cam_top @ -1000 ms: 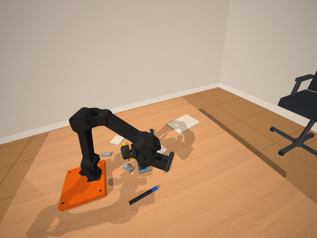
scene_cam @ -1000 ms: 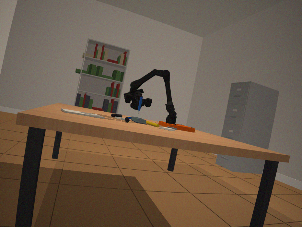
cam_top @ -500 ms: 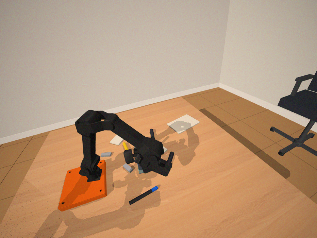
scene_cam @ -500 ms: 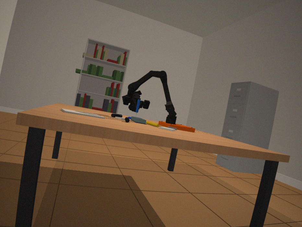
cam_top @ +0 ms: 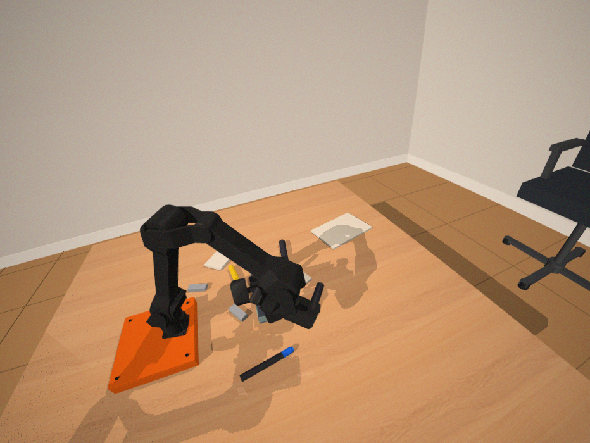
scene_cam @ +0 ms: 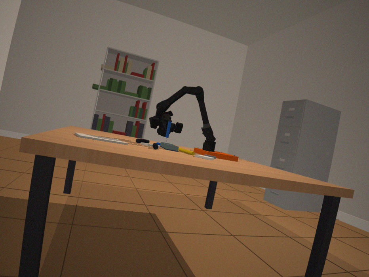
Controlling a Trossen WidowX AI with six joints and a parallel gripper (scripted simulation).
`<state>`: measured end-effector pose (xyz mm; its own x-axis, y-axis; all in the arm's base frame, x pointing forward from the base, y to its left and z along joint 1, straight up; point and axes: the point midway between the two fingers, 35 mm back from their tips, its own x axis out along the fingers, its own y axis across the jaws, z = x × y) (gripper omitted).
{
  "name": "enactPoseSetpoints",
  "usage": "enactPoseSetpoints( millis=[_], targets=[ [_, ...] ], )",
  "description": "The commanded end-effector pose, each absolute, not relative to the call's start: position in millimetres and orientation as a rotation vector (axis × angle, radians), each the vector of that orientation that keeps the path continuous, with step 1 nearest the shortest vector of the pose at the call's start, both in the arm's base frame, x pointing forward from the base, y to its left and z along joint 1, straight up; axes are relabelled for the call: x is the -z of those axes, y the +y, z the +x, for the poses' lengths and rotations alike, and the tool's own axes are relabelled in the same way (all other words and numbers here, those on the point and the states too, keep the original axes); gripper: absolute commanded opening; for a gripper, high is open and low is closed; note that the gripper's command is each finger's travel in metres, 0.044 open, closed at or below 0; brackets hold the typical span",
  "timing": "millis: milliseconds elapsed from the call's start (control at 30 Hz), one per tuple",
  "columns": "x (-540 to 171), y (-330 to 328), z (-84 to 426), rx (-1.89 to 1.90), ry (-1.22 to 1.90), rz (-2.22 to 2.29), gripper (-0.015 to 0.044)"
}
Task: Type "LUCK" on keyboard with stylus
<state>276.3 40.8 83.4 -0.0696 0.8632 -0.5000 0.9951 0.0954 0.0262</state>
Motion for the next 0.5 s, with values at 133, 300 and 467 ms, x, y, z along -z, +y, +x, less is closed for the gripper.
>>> enactPoseSetpoints(
  millis=[133, 300, 467],
  targets=[
    [-80.6, 39.2, 276.0, 0.458, 1.990, 1.813, 0.0081],
    [-77.8, 39.1, 276.0, 0.458, 1.990, 1.813, 0.0081],
    [-74.8, 39.1, 276.1, 0.458, 1.990, 1.813, 0.0081]
  ],
)
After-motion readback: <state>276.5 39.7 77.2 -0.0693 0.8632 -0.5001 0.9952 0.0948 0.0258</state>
